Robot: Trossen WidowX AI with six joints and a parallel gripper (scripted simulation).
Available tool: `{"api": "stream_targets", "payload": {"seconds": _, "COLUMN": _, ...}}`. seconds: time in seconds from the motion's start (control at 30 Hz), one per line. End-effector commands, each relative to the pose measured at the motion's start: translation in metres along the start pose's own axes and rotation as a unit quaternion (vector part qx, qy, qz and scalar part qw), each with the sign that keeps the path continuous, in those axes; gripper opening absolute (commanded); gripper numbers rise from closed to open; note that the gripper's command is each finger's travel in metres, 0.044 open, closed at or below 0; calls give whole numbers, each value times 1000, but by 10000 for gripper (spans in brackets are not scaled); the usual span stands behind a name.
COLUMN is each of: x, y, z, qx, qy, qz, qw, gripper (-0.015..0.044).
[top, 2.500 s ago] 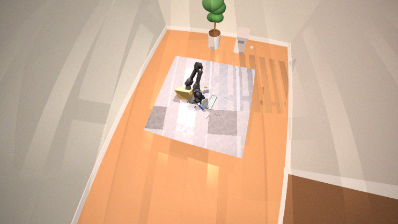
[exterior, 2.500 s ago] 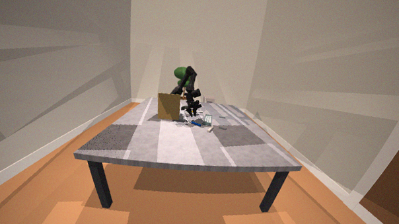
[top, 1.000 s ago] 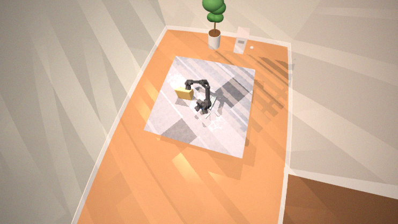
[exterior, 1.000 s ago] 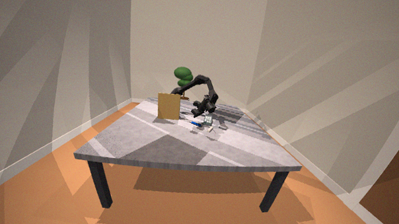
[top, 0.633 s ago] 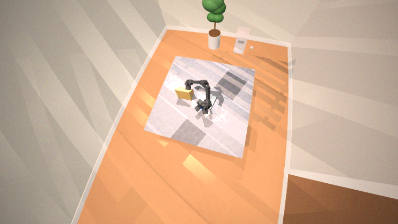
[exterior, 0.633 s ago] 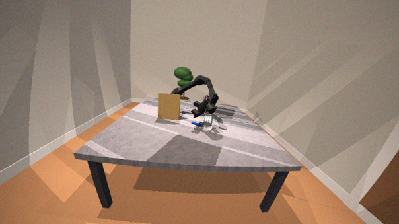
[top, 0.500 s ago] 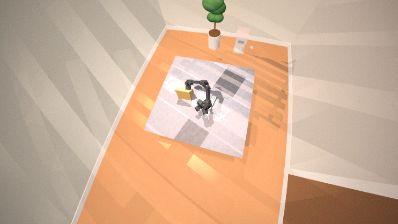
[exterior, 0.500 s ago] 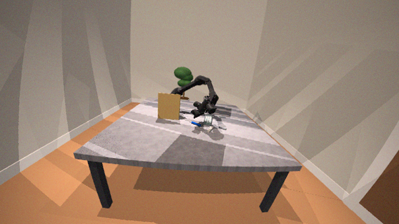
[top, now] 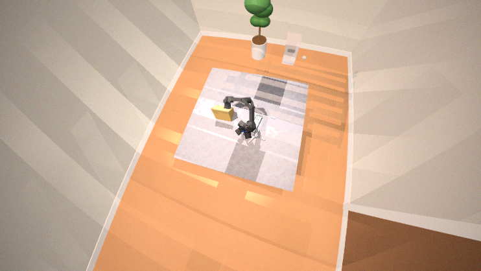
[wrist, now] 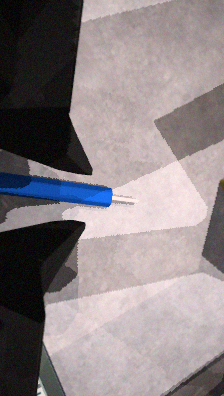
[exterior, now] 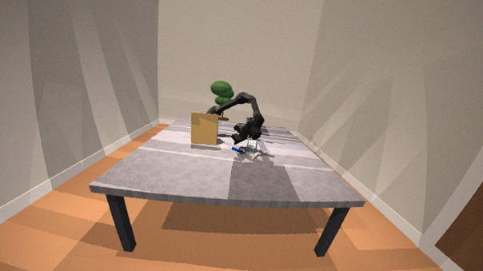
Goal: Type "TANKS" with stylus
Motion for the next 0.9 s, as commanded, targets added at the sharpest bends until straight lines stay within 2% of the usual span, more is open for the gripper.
{"api": "stream_targets", "payload": {"seconds": 0.0, "x": 4, "y": 1, "z": 1, "qx": 3, "qy": 3, "qz": 1, "qw": 1000, "gripper": 150}}
{"api": "stream_targets", "payload": {"seconds": 0.87, "x": 19, "y": 10, "z": 3, "qx": 3, "qy": 3, "qz": 0, "qw": 1000, "gripper": 150}}
Point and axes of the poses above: the point midway between the two fingers, 35 mm back from their tips, its own x axis out along the fingers, its own z axis across the jaws, y = z × x, the point moved 7 cm from there along -x, back along the fingers, and after that the axes turned 11 degrees about -x, right-handed, at the moved point
